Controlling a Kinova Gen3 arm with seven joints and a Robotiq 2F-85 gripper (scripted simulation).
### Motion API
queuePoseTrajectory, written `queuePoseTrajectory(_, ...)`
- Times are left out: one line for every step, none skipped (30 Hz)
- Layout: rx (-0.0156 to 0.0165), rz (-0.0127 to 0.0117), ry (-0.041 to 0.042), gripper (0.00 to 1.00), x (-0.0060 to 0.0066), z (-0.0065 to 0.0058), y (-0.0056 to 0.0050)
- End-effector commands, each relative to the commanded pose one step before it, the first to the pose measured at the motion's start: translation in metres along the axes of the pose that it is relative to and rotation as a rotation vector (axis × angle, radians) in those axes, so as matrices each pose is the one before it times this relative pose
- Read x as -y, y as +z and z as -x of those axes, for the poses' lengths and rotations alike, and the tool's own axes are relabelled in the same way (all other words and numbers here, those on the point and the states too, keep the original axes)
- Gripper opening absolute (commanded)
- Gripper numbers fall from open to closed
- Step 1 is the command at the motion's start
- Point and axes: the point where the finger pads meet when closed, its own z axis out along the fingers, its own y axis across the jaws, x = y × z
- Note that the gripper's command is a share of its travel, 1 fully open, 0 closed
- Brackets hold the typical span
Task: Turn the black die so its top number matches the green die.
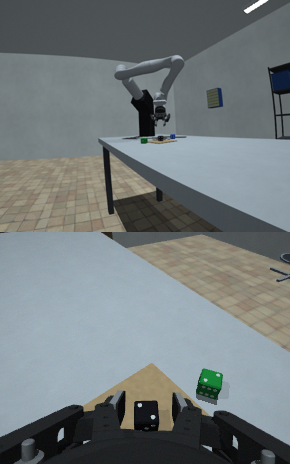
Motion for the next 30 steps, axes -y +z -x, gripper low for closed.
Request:
queuePoseTrajectory(0.06582,0.01169,0.03268,0.46,0.00219,-0.01935,0.00321)
queuePoseTrajectory(0.0,0.0,0.0,0.46,0.0,0.0,0.0)
queuePoseTrajectory(0.0,0.0,0.0,0.46,0.0,0.0,0.0)
queuePoseTrajectory(0.03164,0.00033,-0.00001,0.46,0.00005,-0.00158,0.00057)
queuePoseTrajectory(0.03303,-0.00045,-0.00003,0.46,-0.00011,-0.00161,0.00027)
queuePoseTrajectory(0.03419,-0.00119,-0.00006,0.46,-0.00027,-0.00162,-0.00004)
queuePoseTrajectory(0.03266,0.00177,0.00002,0.46,0.00014,-0.00162,0.00068)
queuePoseTrajectory(0.03344,0.00062,0.0,0.46,0.00003,-0.00168,0.00039)
queuePoseTrajectory(0.03403,-0.00062,-0.00005,0.46,-0.00008,-0.00173,0.00007)
queuePoseTrajectory(0.03443,-0.00189,-0.00012,0.46,-0.00019,-0.00174,-0.00026)
queuePoseTrajectory(0.03344,0.00255,0.00009,0.46,-0.00003,-0.00155,0.00045)
queuePoseTrajectory(0.03352,0.00087,0.00002,0.46,-0.00002,-0.00164,0.00016)
queuePoseTrajectory(0.03339,-0.00084,-0.00008,0.46,-0.00002,-0.00172,-0.00015)
queuePoseTrajectory(0.03305,-0.00257,-0.00021,0.46,-0.00001,-0.00178,-0.00046)
queuePoseTrajectory(0.0339,-0.00109,-0.00002,0.46,-0.00015,-0.0013,-0.0004)
queuePoseTrajectory(0.03333,-0.00287,-0.00015,0.46,-0.00007,-0.00134,-0.00069)
queuePoseTrajectory(0.03247,-0.00475,-0.00033,0.46,0.00002,-0.00141,-0.001)
queuePoseTrajectory(0.03142,-0.00652,-0.00053,0.46,0.00011,-0.00146,-0.00129)
queuePoseTrajectory(0.0,0.0,0.0,0.46,0.0,0.0,0.0)
queuePoseTrajectory(0.0,0.0,0.0,0.46,0.0,0.0,0.0)
queuePoseTrajectory(0.02138,0.00605,0.00012,0.46,-0.00064,-0.00107,0.00047)
queuePoseTrajectory(0.0211,0.00472,0.00023,0.46,-0.00042,-0.00107,0.00034)
queuePoseTrajectory(0.02077,0.00326,0.00032,0.46,-0.0002,-0.00108,0.00019)
queuePoseTrajectory(0.02028,0.00188,0.00038,0.46,0.00001,-0.0011,0.00004)
queuePoseTrajectory(0.01965,0.0006,0.00043,0.46,0.0002,-0.00112,-0.00009)
queuePoseTrajectory(0.01889,-0.00056,0.00046,0.46,0.00036,-0.00114,-0.00022)
queuePoseTrajectory(0.01802,-0.00159,0.00047,0.46,0.0005,-0.00116,-0.00033)
queuePoseTrajectory(0.01495,0.00291,-0.00035,0.46,-0.00054,-0.00063,0.0)
queuePoseTrajectory(0.01409,0.00245,-0.00031,0.46,-0.00047,-0.00055,-0.00004)
queuePoseTrajectory(0.01335,0.00163,-0.00021,0.46,-0.00032,-0.00052,-0.0001)
